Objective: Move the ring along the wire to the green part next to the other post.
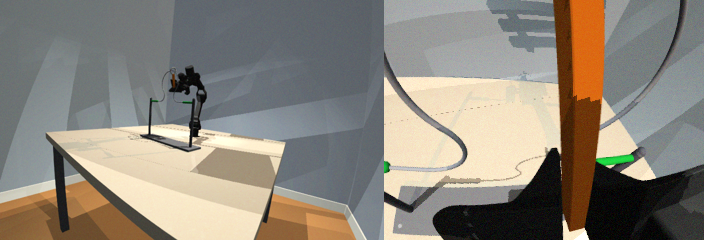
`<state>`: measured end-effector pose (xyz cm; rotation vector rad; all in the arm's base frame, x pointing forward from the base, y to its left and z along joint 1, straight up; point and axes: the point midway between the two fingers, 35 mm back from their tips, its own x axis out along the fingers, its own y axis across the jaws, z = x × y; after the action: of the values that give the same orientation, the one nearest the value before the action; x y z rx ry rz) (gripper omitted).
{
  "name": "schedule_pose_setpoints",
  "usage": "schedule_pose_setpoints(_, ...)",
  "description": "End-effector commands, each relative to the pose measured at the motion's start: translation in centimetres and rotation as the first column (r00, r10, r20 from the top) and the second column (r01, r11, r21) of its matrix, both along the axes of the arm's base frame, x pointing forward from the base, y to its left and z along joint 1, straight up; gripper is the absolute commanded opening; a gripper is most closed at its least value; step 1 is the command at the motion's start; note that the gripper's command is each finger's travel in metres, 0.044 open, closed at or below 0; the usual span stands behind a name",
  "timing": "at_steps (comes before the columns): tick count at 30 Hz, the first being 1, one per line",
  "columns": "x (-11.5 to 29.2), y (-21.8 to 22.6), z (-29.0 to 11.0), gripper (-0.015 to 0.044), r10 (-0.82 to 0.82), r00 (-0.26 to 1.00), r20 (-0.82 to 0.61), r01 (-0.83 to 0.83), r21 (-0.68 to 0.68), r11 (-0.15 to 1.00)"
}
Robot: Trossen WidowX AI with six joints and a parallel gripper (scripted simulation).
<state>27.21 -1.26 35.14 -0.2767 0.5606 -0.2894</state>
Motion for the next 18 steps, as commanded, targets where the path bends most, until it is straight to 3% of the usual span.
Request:
schedule_pose_setpoints(1, -0.01, -0.13, 0.03, -0.015, 0.001, 1.0, -0.003, -0.001, -0.048, 0.999)
schedule_pose_setpoints(18, -0.09, -0.87, 0.39, -0.015, -0.003, 1.0, -0.019, -0.002, -0.263, 0.965)
